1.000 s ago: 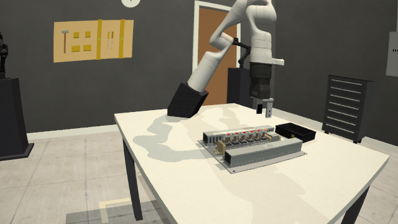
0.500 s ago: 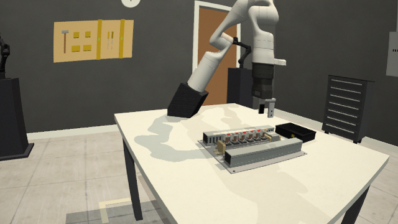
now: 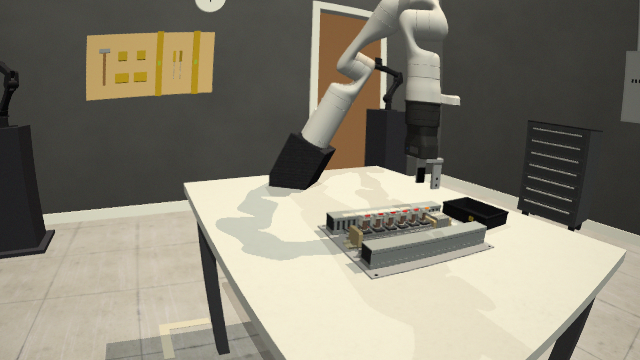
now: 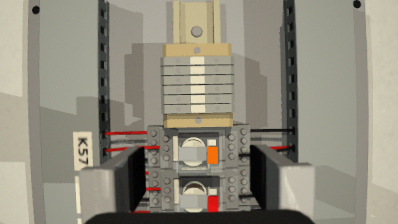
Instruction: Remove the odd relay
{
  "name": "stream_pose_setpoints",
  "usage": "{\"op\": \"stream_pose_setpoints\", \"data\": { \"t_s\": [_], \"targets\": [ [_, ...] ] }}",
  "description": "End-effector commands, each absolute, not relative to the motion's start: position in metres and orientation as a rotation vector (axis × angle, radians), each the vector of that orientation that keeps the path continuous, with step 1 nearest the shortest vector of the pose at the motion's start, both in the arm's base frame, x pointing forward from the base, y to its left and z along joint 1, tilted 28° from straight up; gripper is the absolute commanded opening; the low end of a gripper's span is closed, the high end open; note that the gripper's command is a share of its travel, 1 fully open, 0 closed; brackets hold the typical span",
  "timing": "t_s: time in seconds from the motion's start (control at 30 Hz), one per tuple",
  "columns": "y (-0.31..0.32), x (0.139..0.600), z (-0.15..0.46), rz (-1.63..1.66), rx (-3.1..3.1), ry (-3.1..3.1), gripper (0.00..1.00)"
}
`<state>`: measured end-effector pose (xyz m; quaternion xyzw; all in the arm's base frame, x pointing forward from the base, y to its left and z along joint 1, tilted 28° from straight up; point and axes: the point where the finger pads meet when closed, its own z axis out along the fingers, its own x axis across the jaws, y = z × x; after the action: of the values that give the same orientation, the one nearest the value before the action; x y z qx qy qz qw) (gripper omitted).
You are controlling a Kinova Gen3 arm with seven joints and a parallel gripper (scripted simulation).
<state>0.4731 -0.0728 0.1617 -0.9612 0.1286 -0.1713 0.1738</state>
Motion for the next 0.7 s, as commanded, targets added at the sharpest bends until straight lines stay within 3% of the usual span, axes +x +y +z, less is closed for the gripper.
{"op": "stream_pose_setpoints", "data": {
  "t_s": [0.0, 0.67],
  "targets": [
    [-0.0733, 0.4733, 0.1624, -0.488, -2.726, 0.365, 0.98],
    [-0.0714, 0.4759, 0.1565, -0.488, -2.726, 0.365, 0.98]
  ]
}}
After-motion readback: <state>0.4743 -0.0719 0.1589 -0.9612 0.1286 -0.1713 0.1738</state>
